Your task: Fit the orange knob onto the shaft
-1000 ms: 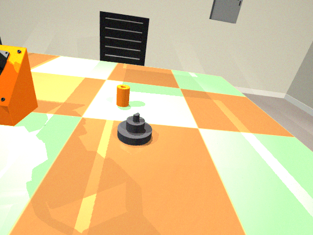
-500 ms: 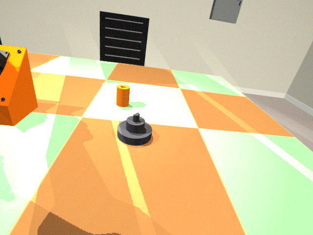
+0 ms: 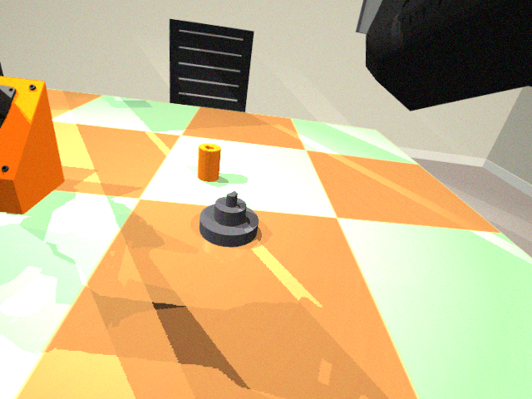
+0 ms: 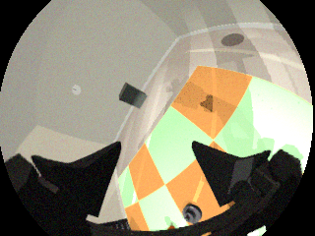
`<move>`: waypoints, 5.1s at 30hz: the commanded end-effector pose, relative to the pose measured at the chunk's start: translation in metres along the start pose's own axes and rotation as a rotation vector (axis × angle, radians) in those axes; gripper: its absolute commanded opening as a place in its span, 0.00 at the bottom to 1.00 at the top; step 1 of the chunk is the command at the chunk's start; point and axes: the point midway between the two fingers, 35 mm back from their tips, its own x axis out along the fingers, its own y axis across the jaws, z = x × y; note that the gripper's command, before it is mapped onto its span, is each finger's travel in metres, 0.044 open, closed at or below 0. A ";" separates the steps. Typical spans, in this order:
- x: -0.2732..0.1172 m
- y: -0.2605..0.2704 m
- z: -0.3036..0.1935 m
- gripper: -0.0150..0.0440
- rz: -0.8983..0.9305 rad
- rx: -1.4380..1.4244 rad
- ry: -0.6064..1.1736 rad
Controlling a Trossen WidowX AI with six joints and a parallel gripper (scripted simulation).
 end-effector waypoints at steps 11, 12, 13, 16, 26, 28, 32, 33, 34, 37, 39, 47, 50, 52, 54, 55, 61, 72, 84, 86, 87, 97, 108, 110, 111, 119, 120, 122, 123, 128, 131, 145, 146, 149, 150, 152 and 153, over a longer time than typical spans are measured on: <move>0.036 0.054 -0.219 1.00 -0.163 -0.102 0.543; 0.034 0.056 -0.234 1.00 -0.181 -0.119 0.576; 0.032 0.057 -0.250 1.00 -0.199 -0.138 0.608; 0.022 0.060 -0.295 1.00 -0.262 -0.206 0.700; -0.041 0.043 -0.428 1.00 -0.536 -0.572 0.910; -0.058 0.034 -0.448 1.00 -0.606 -0.684 0.923; -0.069 0.026 -0.460 1.00 -0.657 -0.772 0.923; -0.069 0.026 -0.460 1.00 -0.657 -0.772 0.923; -0.069 0.026 -0.460 1.00 -0.657 -0.772 0.923; -0.068 0.027 -0.460 1.00 -0.657 -0.772 0.923; -0.065 0.025 -0.460 1.00 -0.657 -0.771 0.923; -0.050 -0.001 -0.472 1.00 -0.658 -0.772 0.921; -0.044 -0.011 -0.479 1.00 -0.658 -0.772 0.921; -0.043 -0.012 -0.480 1.00 -0.659 -0.772 0.921; -0.043 -0.012 -0.480 1.00 -0.659 -0.772 0.921; -0.043 -0.012 -0.480 1.00 -0.659 -0.772 0.921; -0.038 -0.019 -0.484 1.00 -0.658 -0.772 0.921; -0.029 -0.032 -0.492 1.00 -0.658 -0.772 0.921; -0.021 -0.048 -0.500 1.00 -0.659 -0.773 0.920; -0.019 -0.050 -0.501 1.00 -0.659 -0.773 0.920; -0.019 -0.051 -0.502 1.00 -0.659 -0.773 0.920; -0.013 -0.064 -0.508 1.00 -0.661 -0.774 0.919; -0.012 -0.065 -0.509 0.60 -0.662 -0.774 0.919; -0.012 -0.065 -0.509 0.54 -0.662 -0.774 0.919; -0.012 -0.065 -0.509 0.53 -0.662 -0.774 0.919; -0.012 -0.059 -0.508 0.34 -0.642 -0.782 0.913; -0.011 -0.051 -0.506 0.30 -0.617 -0.792 0.905; -0.013 -0.040 -0.503 0.25 -0.601 -0.797 0.902; -0.015 -0.036 -0.501 0.25 -0.602 -0.796 0.904; -0.024 -0.018 -0.491 0.25 -0.608 -0.789 0.910; -0.033 -0.002 -0.483 0.25 -0.614 -0.783 0.913; -0.076 0.045 -0.448 0.25 -0.656 -0.771 0.923; -0.076 0.045 -0.448 0.25 -0.656 -0.771 0.923; -0.075 0.045 -0.447 0.25 -0.656 -0.771 0.924; -0.075 0.044 -0.446 0.25 -0.655 -0.771 0.924; -0.072 0.042 -0.442 0.25 -0.652 -0.770 0.925; -0.070 0.041 -0.440 0.25 -0.651 -0.770 0.926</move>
